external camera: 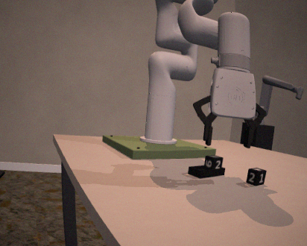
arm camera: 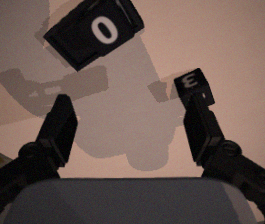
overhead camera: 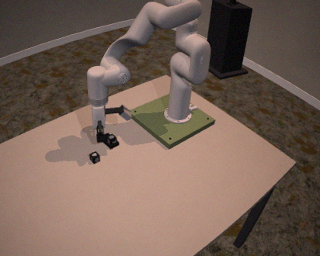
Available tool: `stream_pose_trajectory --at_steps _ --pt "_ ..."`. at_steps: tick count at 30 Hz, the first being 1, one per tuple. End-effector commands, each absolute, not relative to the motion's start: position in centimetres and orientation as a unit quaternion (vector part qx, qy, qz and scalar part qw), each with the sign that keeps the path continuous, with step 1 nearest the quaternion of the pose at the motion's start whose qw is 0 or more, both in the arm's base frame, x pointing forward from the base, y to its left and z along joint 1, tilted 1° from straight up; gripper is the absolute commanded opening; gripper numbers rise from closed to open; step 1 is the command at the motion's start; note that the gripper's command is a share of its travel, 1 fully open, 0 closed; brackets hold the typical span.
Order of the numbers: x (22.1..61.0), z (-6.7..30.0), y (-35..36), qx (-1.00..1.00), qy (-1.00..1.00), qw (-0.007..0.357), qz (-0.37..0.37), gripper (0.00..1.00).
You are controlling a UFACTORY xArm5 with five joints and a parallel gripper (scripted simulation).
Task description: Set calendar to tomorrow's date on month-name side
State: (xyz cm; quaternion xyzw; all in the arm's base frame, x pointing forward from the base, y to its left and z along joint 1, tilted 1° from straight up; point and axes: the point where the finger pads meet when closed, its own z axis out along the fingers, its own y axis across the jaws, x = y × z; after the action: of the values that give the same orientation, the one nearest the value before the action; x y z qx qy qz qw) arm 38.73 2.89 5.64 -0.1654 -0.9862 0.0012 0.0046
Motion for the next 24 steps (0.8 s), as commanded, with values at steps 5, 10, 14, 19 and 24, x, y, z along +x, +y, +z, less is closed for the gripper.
stream_pose_trajectory --at_steps 5,10,14,19,24 --pt "38.9 8.5 2.9 -0.165 -0.986 0.003 0.001 1.0" --pt "38.9 10.4 3.0 -0.165 -0.986 0.003 0.001 1.0" --pt "38.9 11.0 3.0 -0.165 -0.986 0.003 0.001 1.0" --pt "38.9 11.0 3.0 -0.165 -0.986 0.003 0.001 1.0" --pt "38.9 11.0 3.0 -0.165 -0.986 0.003 0.001 1.0"
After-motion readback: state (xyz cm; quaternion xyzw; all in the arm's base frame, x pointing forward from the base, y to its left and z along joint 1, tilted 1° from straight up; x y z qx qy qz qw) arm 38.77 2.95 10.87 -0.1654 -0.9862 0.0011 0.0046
